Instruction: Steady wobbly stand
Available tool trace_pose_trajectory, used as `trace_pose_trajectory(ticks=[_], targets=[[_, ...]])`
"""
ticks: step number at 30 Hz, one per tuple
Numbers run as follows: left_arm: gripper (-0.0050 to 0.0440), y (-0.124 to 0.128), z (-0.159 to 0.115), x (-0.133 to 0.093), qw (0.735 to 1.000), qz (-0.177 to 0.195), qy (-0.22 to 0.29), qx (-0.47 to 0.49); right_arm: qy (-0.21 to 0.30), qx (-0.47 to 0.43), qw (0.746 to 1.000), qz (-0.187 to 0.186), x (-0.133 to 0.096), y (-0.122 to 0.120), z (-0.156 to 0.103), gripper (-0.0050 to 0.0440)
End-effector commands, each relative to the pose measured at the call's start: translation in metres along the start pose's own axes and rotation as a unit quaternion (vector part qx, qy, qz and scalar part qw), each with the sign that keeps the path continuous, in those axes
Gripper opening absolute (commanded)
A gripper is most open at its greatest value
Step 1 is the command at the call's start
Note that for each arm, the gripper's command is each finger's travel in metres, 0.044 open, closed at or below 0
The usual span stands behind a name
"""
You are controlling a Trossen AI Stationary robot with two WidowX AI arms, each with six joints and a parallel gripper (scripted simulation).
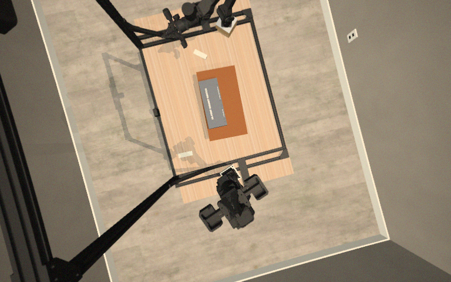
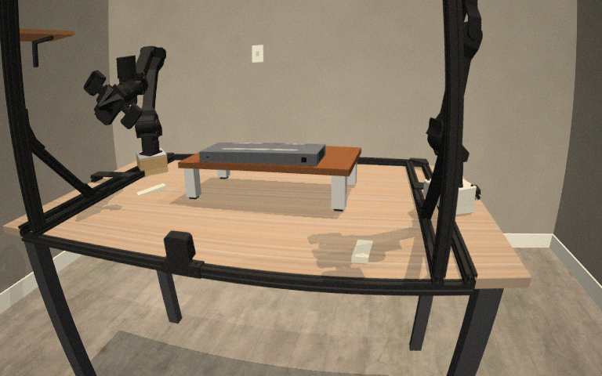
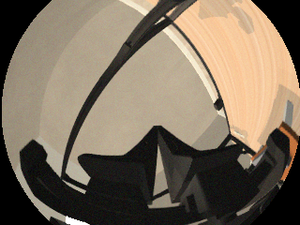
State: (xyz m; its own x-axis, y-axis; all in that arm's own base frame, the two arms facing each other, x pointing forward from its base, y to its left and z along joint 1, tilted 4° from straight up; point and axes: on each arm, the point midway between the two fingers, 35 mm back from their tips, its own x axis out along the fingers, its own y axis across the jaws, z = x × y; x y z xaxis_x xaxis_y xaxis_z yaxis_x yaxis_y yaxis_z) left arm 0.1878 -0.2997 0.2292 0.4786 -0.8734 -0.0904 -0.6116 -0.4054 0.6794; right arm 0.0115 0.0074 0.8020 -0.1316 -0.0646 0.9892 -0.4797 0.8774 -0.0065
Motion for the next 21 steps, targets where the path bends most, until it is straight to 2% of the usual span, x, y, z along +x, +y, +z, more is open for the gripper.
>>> trace_pose_trajectory(ticks=[1, 5, 10, 16, 17, 21], targets=[[0.0000, 0.000, 0.000, 0.000, 1.000, 0.000, 0.000, 0.000, 0.005, -0.043, 0.999, 0.007, -0.001, -0.001, -0.004, 0.0000], [0.0000, 0.000, 0.000, 0.000, 1.000, 0.000, 0.000, 0.000, 0.005, -0.136, 0.991, 0.019, 0.000, -0.005, -0.005, 0.0000], [0.0000, 0.000, 0.000, 0.000, 1.000, 0.000, 0.000, 0.000, 0.005, -0.250, 0.968, 0.033, 0.001, -0.011, -0.004, 0.0000], [0.0000, 0.000, 0.000, 0.000, 1.000, 0.000, 0.000, 0.000, 0.005, -0.250, 0.968, 0.033, 0.001, -0.011, -0.004, 0.0000], [0.0000, 0.000, 0.000, 0.000, 1.000, 0.000, 0.000, 0.000, 0.034, -0.236, 0.971, 0.017, -0.003, -0.016, -0.020, 0.0000], [0.0000, 0.000, 0.000, 0.000, 1.000, 0.000, 0.000, 0.000, 0.154, -0.245, 0.957, 0.000, -0.025, -0.043, -0.081, 0.0000]])
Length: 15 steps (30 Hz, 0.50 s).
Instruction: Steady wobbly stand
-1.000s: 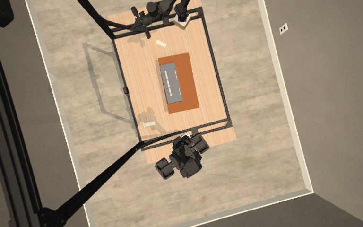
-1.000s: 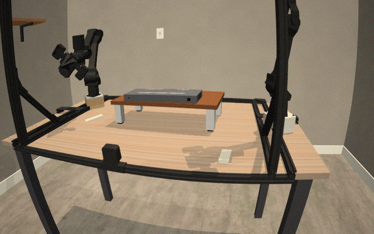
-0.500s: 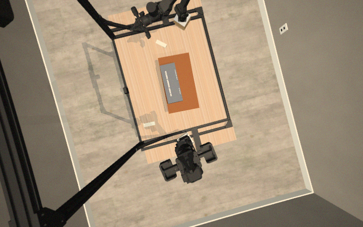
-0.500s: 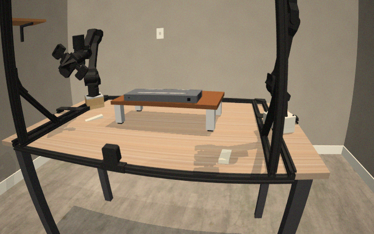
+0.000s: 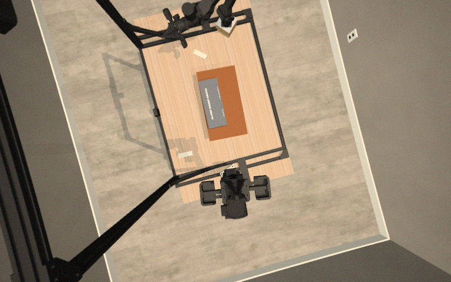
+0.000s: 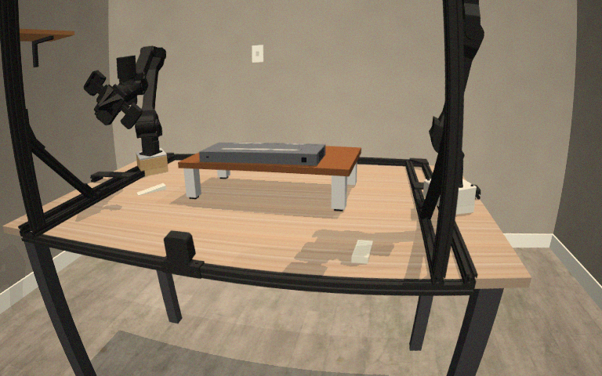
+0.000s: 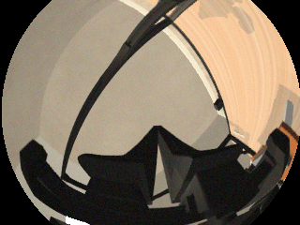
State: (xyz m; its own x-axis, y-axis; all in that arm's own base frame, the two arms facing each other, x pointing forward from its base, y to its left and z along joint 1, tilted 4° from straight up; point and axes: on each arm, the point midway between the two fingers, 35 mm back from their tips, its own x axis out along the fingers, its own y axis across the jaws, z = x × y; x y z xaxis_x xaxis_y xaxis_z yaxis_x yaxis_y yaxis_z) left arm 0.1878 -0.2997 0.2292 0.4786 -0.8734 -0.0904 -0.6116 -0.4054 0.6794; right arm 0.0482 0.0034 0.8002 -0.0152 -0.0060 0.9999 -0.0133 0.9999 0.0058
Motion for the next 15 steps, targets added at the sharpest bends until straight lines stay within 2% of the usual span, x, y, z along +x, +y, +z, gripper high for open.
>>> trace_pose_trajectory(ticks=[1, 6, 12, 13, 15], targets=[[0.0000, 0.000, 0.000, 0.000, 1.000, 0.000, 0.000, 0.000, 0.121, -0.006, 0.993, 0.012, -0.017, 0.007, -0.075, 0.0000], [0.0000, 0.000, 0.000, 0.000, 1.000, 0.000, 0.000, 0.000, 0.269, -0.016, 0.963, 0.026, -0.056, 0.011, -0.152, 0.0000], [0.0000, 0.000, 0.000, 0.000, 1.000, 0.000, 0.000, 0.000, 0.269, -0.016, 0.963, 0.026, -0.058, 0.011, -0.155, 0.0000], [0.0000, 0.000, 0.000, 0.000, 1.000, 0.000, 0.000, 0.000, 0.276, -0.015, 0.961, 0.025, -0.059, 0.011, -0.162, 0.0000], [0.0000, 0.000, 0.000, 0.000, 1.000, 0.000, 0.000, 0.000, 0.329, -0.018, 0.944, 0.030, -0.079, 0.012, -0.188, 0.0000]])
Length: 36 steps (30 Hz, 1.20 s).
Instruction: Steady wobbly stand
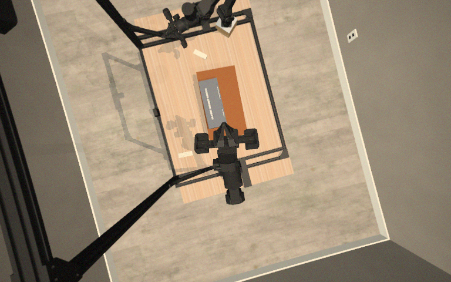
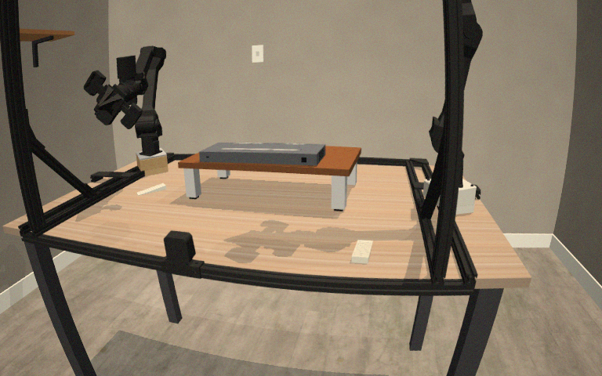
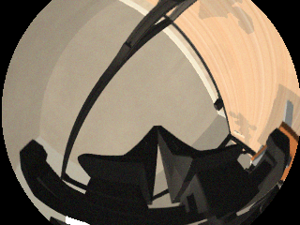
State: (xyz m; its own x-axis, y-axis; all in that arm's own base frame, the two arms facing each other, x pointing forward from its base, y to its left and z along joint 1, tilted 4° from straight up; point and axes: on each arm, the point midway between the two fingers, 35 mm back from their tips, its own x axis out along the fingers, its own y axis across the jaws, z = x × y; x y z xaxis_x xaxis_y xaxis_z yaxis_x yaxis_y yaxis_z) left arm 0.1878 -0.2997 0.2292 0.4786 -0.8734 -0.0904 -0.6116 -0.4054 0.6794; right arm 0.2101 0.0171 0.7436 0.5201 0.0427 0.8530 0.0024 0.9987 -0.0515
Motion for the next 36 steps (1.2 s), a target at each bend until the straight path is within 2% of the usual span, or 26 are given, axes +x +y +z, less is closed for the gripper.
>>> trace_pose_trajectory(ticks=[1, 8, 15, 20, 25, 32, 36], targets=[[0.0000, 0.000, 0.000, 0.000, 1.000, 0.000, 0.000, 0.000, 0.081, -0.005, 0.997, 0.007, -0.006, 0.003, -0.049, 0.0000], [0.0000, 0.000, 0.000, 0.000, 1.000, 0.000, 0.000, 0.000, 0.269, -0.014, 0.963, 0.025, -0.044, 0.010, -0.157, 0.0000], [0.0000, 0.000, 0.000, 0.000, 1.000, 0.000, 0.000, 0.000, 0.277, -0.013, 0.960, 0.024, -0.043, 0.010, -0.162, 0.0000], [0.0000, 0.000, 0.000, 0.000, 1.000, 0.000, 0.000, 0.000, 0.397, -0.017, 0.917, 0.035, -0.088, 0.013, -0.224, 0.0000], [0.0000, 0.000, 0.000, 0.000, 1.000, 0.000, 0.000, 0.000, 0.511, -0.019, 0.858, 0.046, -0.144, 0.014, -0.275, 0.0000], [0.0000, 0.000, 0.000, 0.000, 1.000, 0.000, 0.000, 0.000, 0.518, -0.018, 0.854, 0.045, -0.145, 0.015, -0.278, 0.0000], [0.0000, 0.000, 0.000, 0.000, 1.000, 0.000, 0.000, 0.000, 0.599, -0.019, 0.798, 0.054, -0.195, 0.015, -0.308, 0.0000]])
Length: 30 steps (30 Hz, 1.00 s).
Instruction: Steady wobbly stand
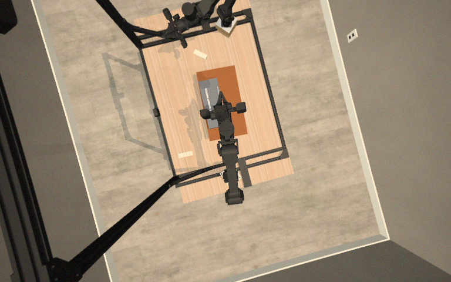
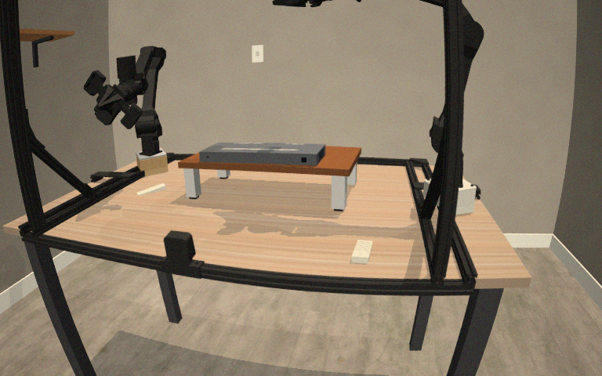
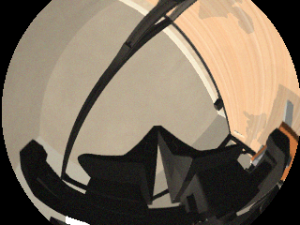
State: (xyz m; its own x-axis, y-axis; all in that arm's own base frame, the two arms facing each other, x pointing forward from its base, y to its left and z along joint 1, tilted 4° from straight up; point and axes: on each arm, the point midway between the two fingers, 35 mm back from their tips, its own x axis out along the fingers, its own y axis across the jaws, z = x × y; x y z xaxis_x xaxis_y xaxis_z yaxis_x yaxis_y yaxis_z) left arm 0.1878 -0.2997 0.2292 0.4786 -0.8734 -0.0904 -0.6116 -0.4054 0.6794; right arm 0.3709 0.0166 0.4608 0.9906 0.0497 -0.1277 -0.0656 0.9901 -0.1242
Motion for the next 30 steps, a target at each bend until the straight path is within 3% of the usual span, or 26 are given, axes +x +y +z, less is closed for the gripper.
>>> trace_pose_trajectory(ticks=[1, 6, 13, 23, 30], targets=[[0.0000, 0.000, 0.000, 0.000, 1.000, 0.000, 0.000, 0.000, 0.095, -0.003, 0.995, 0.011, 0.007, 0.005, -0.058, 0.0000], [0.0000, 0.000, 0.000, 0.000, 1.000, 0.000, 0.000, 0.000, 0.216, -0.004, 0.976, 0.026, -0.001, 0.012, -0.128, 0.0000], [0.0000, 0.000, 0.000, 0.000, 1.000, 0.000, 0.000, 0.000, 0.224, -0.002, 0.974, 0.026, 0.000, 0.012, -0.130, 0.0000], [0.0000, 0.000, 0.000, 0.000, 1.000, 0.000, 0.000, 0.000, 0.450, 0.001, 0.891, 0.058, -0.056, 0.025, -0.251, 0.0000], [0.0000, 0.000, 0.000, 0.000, 1.000, 0.000, 0.000, 0.000, 0.455, 0.001, 0.889, 0.058, -0.055, 0.025, -0.251, 0.0000]])
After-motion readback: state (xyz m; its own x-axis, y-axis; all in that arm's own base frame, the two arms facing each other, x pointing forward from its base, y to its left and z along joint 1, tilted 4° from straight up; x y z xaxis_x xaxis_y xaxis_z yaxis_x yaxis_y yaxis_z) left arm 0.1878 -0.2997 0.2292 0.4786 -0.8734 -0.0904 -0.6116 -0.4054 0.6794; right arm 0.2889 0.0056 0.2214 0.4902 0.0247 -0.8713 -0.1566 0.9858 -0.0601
